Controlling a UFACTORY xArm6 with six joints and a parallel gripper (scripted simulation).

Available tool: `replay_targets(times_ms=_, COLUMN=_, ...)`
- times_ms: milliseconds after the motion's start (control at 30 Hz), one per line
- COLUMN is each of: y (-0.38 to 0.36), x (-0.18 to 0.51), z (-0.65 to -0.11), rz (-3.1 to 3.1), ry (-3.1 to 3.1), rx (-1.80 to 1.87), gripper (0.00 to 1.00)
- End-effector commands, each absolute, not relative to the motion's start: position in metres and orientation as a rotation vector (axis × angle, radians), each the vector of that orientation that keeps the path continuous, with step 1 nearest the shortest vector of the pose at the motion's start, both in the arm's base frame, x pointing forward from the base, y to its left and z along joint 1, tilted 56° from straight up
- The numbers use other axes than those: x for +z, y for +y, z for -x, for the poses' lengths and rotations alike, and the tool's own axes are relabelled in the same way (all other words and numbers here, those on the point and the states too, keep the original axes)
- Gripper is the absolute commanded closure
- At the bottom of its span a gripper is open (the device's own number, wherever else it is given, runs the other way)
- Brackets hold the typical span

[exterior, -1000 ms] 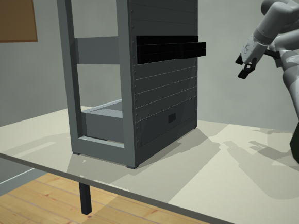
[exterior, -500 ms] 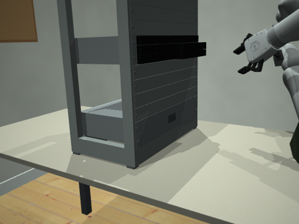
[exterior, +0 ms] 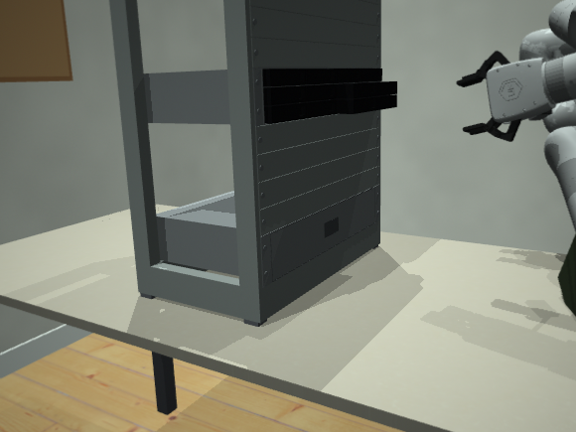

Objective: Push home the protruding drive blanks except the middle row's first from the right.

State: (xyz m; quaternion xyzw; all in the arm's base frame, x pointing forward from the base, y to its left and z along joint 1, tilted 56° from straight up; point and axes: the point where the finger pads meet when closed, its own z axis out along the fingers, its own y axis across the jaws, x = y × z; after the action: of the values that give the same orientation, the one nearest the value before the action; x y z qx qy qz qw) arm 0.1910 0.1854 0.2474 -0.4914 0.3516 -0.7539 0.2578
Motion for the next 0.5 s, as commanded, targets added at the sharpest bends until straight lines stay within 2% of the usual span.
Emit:
replay_targets(times_ms=0, y=0.199, x=0.240, z=-0.185, rz=1.393, ry=0.813, rx=-2.061, gripper=0.00)
replay_targets(times_ms=467, y=0.219, x=0.225, z=-0.172, rz=1.470, ry=0.565, rx=-2.091, gripper=0.00)
